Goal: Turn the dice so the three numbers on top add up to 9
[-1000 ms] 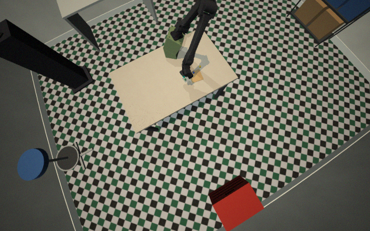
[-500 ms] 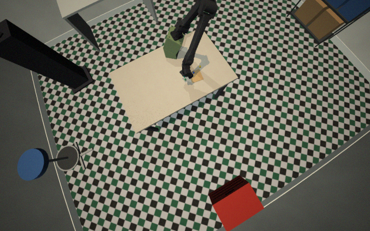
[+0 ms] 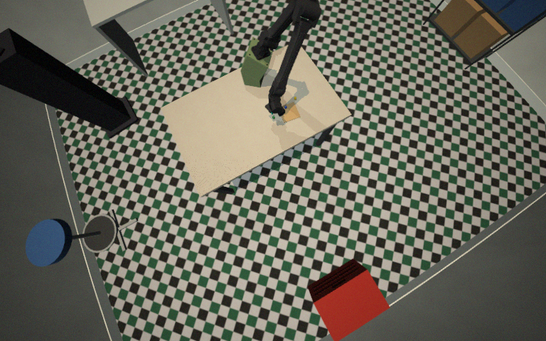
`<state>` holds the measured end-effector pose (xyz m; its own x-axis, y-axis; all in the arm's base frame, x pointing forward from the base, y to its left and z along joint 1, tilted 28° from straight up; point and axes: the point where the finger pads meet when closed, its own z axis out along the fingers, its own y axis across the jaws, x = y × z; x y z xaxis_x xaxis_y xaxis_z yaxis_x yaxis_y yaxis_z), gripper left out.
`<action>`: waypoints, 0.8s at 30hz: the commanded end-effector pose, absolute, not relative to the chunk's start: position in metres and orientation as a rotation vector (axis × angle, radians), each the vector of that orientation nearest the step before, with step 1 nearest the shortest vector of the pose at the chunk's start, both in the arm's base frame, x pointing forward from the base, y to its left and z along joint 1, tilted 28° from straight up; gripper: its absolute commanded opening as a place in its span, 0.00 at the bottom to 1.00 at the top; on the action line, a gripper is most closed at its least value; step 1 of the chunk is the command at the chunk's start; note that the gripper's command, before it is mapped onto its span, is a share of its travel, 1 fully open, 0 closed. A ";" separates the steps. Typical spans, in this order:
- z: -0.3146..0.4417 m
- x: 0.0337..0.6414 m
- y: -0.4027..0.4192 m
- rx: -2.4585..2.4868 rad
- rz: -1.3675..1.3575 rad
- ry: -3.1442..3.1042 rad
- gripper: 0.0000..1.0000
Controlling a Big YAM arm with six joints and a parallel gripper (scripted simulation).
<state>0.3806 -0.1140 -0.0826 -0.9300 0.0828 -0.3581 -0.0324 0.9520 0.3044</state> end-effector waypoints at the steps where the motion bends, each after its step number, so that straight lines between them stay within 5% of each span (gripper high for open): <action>1: -0.074 0.389 -0.120 0.017 0.415 2.711 0.30; 24: -0.092 0.397 -0.116 0.035 0.418 2.712 0.30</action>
